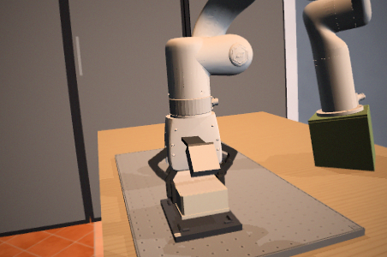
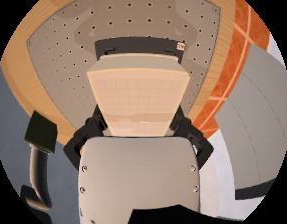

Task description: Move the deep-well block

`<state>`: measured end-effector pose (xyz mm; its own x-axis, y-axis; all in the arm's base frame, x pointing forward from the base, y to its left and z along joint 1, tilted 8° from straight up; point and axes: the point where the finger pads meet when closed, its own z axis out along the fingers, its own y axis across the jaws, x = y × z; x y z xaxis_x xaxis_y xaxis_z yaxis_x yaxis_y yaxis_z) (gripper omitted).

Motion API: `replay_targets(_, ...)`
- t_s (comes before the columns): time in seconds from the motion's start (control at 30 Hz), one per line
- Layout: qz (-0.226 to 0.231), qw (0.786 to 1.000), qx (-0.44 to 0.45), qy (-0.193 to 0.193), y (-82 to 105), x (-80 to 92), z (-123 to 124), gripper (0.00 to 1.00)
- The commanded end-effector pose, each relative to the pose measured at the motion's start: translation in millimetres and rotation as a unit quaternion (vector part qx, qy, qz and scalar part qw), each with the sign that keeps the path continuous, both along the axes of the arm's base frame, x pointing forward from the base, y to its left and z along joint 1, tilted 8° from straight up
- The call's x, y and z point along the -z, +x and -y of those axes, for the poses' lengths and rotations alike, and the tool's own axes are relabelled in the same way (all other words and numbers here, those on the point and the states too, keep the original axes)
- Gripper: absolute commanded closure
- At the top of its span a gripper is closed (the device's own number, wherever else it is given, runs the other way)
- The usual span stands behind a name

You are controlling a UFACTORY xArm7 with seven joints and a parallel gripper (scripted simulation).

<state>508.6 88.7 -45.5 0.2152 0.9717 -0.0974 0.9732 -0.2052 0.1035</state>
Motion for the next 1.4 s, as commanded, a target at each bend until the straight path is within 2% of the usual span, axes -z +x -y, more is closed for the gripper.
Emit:
replay_targets(0.0, 0.002, 1.0, 0.0, 0.001, 1.6, -2.0, -1, 1.0)
replay_targets(1.37, 0.002, 1.0, 0.0, 0.001, -3.5, -63.0, -8, 1.0)
